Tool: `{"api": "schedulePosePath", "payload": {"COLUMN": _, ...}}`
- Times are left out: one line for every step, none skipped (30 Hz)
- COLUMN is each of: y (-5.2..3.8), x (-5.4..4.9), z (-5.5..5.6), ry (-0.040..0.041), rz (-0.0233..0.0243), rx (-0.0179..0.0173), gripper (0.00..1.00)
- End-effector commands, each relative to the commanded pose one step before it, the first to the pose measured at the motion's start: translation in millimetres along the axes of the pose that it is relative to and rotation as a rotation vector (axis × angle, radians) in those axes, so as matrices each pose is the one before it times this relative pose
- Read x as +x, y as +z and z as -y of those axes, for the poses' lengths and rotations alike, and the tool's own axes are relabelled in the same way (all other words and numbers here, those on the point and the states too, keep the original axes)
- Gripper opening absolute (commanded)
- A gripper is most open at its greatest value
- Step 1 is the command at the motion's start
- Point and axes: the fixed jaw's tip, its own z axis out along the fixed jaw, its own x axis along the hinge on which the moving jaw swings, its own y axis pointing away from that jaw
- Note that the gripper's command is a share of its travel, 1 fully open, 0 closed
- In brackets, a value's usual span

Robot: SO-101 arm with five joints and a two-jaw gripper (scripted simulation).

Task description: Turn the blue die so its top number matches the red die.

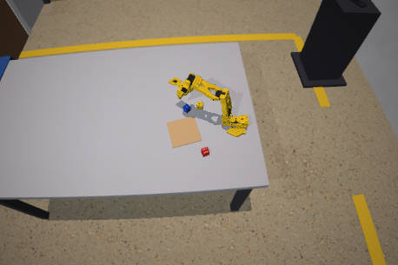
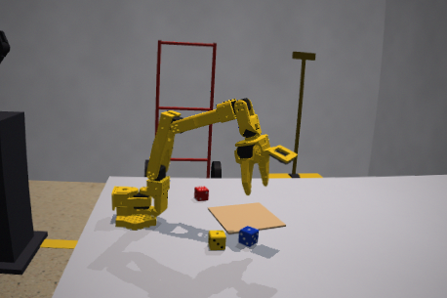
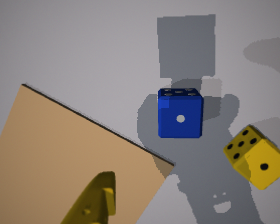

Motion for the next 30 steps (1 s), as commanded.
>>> {"api": "schedulePosePath", "payload": {"y": -6.910, "x": -8.38, "z": -5.32, "ry": 0.00000, "rz": 0.04553, "rx": -0.02297, "gripper": 0.35}}
{"api": "schedulePosePath", "payload": {"y": 6.994, "x": 2.20, "z": 0.96, "ry": 0.00001, "rz": -0.02855, "rx": 0.01250, "gripper": 0.35}}
{"api": "schedulePosePath", "payload": {"y": 6.864, "x": 2.15, "z": 0.94, "ry": -0.00001, "rz": -0.02803, "rx": 0.01225, "gripper": 0.35}}
{"api": "schedulePosePath", "payload": {"y": 6.626, "x": 2.07, "z": 0.91, "ry": -0.00001, "rz": -0.02705, "rx": 0.01184, "gripper": 0.35}}
{"api": "schedulePosePath", "payload": {"y": 6.266, "x": 1.96, "z": 0.86, "ry": 0.00002, "rz": -0.02557, "rx": 0.01121, "gripper": 0.35}}
{"api": "schedulePosePath", "payload": {"y": 5.807, "x": 1.81, "z": 0.79, "ry": -0.00001, "rz": -0.02369, "rx": 0.01036, "gripper": 0.35}}
{"api": "schedulePosePath", "payload": {"y": 5.257, "x": 1.63, "z": 0.71, "ry": -0.00001, "rz": -0.02143, "rx": 0.00939, "gripper": 0.35}}
{"api": "schedulePosePath", "payload": {"y": 4.635, "x": 1.43, "z": 0.62, "ry": 0.00002, "rz": -0.01888, "rx": 0.00826, "gripper": 0.35}}
{"api": "schedulePosePath", "payload": {"y": 3.948, "x": 1.21, "z": 0.53, "ry": -0.00002, "rz": -0.01609, "rx": 0.00703, "gripper": 0.35}}
{"api": "schedulePosePath", "payload": {"y": 3.243, "x": 0.99, "z": 0.43, "ry": 0.00001, "rz": -0.01320, "rx": 0.00578, "gripper": 0.35}}
{"api": "schedulePosePath", "payload": {"y": 2.523, "x": 0.77, "z": 0.34, "ry": -0.00002, "rz": -0.01027, "rx": 0.00449, "gripper": 0.35}}
{"api": "schedulePosePath", "payload": {"y": 1.836, "x": 0.56, "z": 0.24, "ry": 0.00001, "rz": -0.00745, "rx": 0.00326, "gripper": 0.35}}
{"api": "schedulePosePath", "payload": {"y": 1.196, "x": 0.36, "z": 0.15, "ry": 0.00000, "rz": -0.00490, "rx": 0.00213, "gripper": 0.35}}
{"api": "schedulePosePath", "payload": {"y": 0.668, "x": 0.20, "z": 0.09, "ry": 0.00000, "rz": -0.00270, "rx": 0.00119, "gripper": 0.35}}
{"api": "schedulePosePath", "payload": {"y": 0.259, "x": 0.08, "z": 0.03, "ry": 0.00000, "rz": -0.00104, "rx": 0.00047, "gripper": 0.35}}
{"api": "schedulePosePath", "payload": {"y": 0.039, "x": 0.01, "z": 0.01, "ry": 0.00000, "rz": -0.00019, "rx": 0.00006, "gripper": 0.35}}
{"api": "schedulePosePath", "payload": {"y": 0.000, "x": 0.00, "z": 0.00, "ry": 0.00000, "rz": 0.00000, "rx": 0.00000, "gripper": 0.35}}
{"api": "schedulePosePath", "payload": {"y": 0.000, "x": 0.00, "z": 0.00, "ry": 0.00000, "rz": 0.00000, "rx": 0.00000, "gripper": 0.35}}
{"api": "schedulePosePath", "payload": {"y": 0.000, "x": 0.00, "z": 0.00, "ry": 0.00001, "rz": 0.00001, "rx": 0.00000, "gripper": 0.35}}
{"api": "schedulePosePath", "payload": {"y": 0.000, "x": 0.00, "z": 0.00, "ry": 0.00000, "rz": 0.00000, "rx": 0.00000, "gripper": 0.35}}
{"api": "schedulePosePath", "payload": {"y": 0.000, "x": 0.00, "z": 0.00, "ry": 0.00000, "rz": 0.00000, "rx": 0.00000, "gripper": 0.35}}
{"api": "schedulePosePath", "payload": {"y": 0.000, "x": 0.00, "z": 0.00, "ry": 0.00000, "rz": 0.00000, "rx": 0.00000, "gripper": 0.35}}
{"api": "schedulePosePath", "payload": {"y": 0.000, "x": 0.00, "z": 0.00, "ry": 0.00000, "rz": 0.00000, "rx": 0.00000, "gripper": 0.35}}
{"api": "schedulePosePath", "payload": {"y": 0.000, "x": 0.00, "z": 0.00, "ry": 0.00000, "rz": 0.00000, "rx": 0.00000, "gripper": 0.35}}
{"api": "schedulePosePath", "payload": {"y": 0.000, "x": 0.00, "z": 0.00, "ry": 0.00000, "rz": 0.00000, "rx": 0.00000, "gripper": 0.35}}
{"api": "schedulePosePath", "payload": {"y": 0.000, "x": 0.00, "z": 0.00, "ry": 0.00000, "rz": 0.00000, "rx": 0.00000, "gripper": 0.35}}
{"api": "schedulePosePath", "payload": {"y": 0.000, "x": 0.00, "z": 0.00, "ry": 0.00000, "rz": 0.00000, "rx": 0.00000, "gripper": 0.35}}
{"api": "schedulePosePath", "payload": {"y": 0.000, "x": 0.00, "z": 0.00, "ry": 0.00000, "rz": 0.00000, "rx": 0.00000, "gripper": 0.35}}
{"api": "schedulePosePath", "payload": {"y": 0.000, "x": 0.00, "z": 0.00, "ry": 0.00000, "rz": 0.00000, "rx": 0.00000, "gripper": 0.35}}
{"api": "schedulePosePath", "payload": {"y": 0.000, "x": 0.00, "z": 0.00, "ry": 0.00000, "rz": 0.00000, "rx": 0.00000, "gripper": 0.35}}
